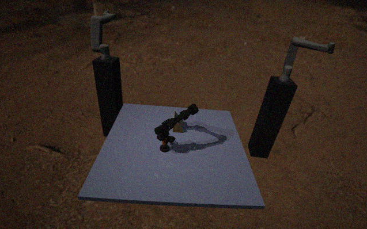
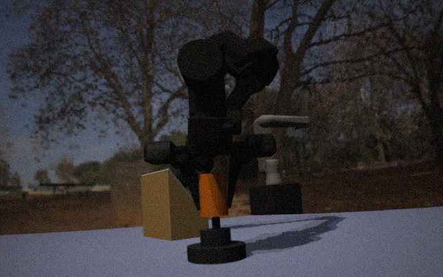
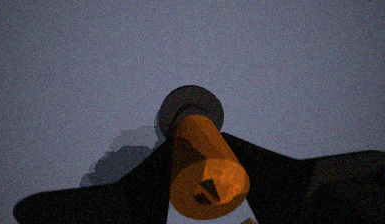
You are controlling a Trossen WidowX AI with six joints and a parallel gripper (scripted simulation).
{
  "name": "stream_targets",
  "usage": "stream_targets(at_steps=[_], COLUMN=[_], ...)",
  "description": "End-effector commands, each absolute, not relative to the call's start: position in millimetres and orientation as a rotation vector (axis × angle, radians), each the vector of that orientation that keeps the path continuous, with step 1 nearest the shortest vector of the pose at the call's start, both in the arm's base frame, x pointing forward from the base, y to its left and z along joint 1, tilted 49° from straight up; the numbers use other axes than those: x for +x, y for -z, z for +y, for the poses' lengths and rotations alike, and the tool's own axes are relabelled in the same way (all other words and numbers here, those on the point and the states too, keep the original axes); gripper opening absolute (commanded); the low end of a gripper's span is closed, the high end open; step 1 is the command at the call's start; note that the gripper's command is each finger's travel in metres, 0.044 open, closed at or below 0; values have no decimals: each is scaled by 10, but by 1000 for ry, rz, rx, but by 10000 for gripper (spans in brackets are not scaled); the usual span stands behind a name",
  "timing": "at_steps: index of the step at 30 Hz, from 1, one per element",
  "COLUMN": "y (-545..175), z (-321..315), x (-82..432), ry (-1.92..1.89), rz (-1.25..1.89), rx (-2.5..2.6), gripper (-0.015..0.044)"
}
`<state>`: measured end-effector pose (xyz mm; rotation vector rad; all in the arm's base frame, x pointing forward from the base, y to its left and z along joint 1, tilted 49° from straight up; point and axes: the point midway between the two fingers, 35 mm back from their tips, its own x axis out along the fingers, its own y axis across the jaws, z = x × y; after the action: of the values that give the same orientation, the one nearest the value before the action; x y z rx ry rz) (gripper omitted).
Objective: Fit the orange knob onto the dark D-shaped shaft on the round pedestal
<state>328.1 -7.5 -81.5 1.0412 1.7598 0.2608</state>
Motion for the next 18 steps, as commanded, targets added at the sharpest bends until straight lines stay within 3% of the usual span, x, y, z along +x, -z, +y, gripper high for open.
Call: stream_targets(at_steps=[1,18], y=[819,783], z=[-86,-97], x=[3272,3288], ry=[-256,-256], rz=[1758,1758], rx=[1045,1045], gripper=[0,0])
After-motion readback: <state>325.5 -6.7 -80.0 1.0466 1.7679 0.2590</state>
